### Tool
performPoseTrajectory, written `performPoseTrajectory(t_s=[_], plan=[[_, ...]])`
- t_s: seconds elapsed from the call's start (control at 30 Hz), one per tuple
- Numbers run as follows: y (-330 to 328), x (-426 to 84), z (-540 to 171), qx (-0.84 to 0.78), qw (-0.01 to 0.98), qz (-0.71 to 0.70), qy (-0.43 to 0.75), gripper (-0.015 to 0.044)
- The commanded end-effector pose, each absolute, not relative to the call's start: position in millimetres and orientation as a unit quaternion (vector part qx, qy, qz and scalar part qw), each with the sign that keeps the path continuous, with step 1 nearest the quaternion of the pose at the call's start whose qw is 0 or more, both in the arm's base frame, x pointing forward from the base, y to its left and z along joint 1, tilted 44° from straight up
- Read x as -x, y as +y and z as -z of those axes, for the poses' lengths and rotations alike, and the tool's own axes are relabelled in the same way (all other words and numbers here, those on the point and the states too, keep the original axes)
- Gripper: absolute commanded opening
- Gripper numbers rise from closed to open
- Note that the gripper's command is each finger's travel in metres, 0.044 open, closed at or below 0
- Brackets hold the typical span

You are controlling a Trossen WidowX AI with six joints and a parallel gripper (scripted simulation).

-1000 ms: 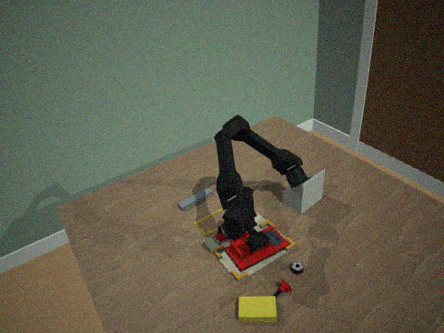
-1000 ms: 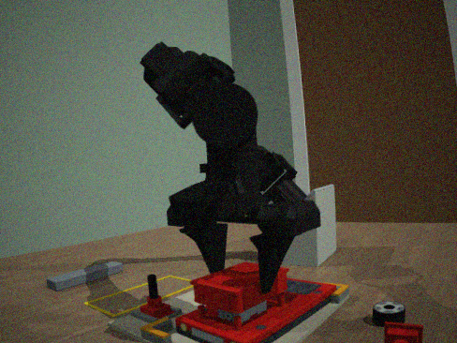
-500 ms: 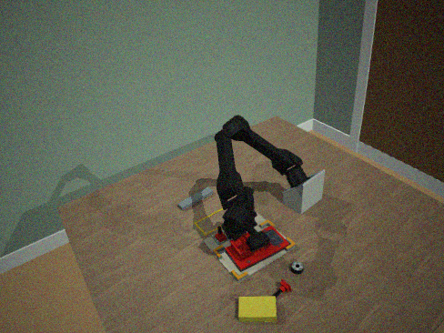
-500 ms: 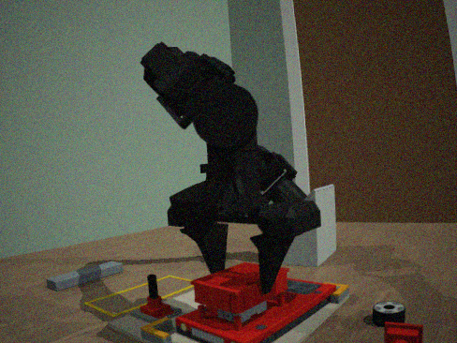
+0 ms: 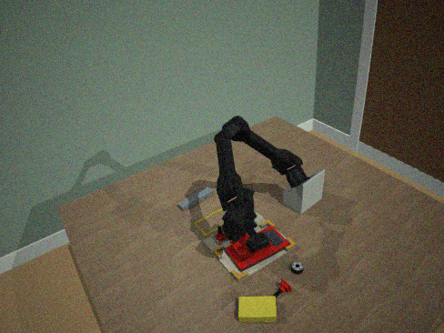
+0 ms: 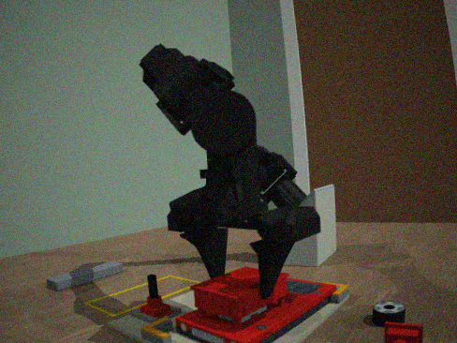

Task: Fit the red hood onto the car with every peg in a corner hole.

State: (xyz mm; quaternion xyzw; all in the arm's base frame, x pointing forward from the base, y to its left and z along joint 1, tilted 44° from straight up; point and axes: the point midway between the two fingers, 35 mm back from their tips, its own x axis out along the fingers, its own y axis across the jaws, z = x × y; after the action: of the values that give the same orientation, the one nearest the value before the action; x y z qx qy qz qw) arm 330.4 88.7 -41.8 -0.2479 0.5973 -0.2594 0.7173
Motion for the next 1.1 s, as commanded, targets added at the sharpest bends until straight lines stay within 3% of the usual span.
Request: performPoseTrajectory(t_s=[0.0, 1.07], plan=[[86.7, -330.1, 43.2, 0.252, 0.717, 0.260, 0.596, 0.0000], [90.4, -329.6, 39.4, 0.251, 0.717, 0.259, 0.597, 0.0000]])
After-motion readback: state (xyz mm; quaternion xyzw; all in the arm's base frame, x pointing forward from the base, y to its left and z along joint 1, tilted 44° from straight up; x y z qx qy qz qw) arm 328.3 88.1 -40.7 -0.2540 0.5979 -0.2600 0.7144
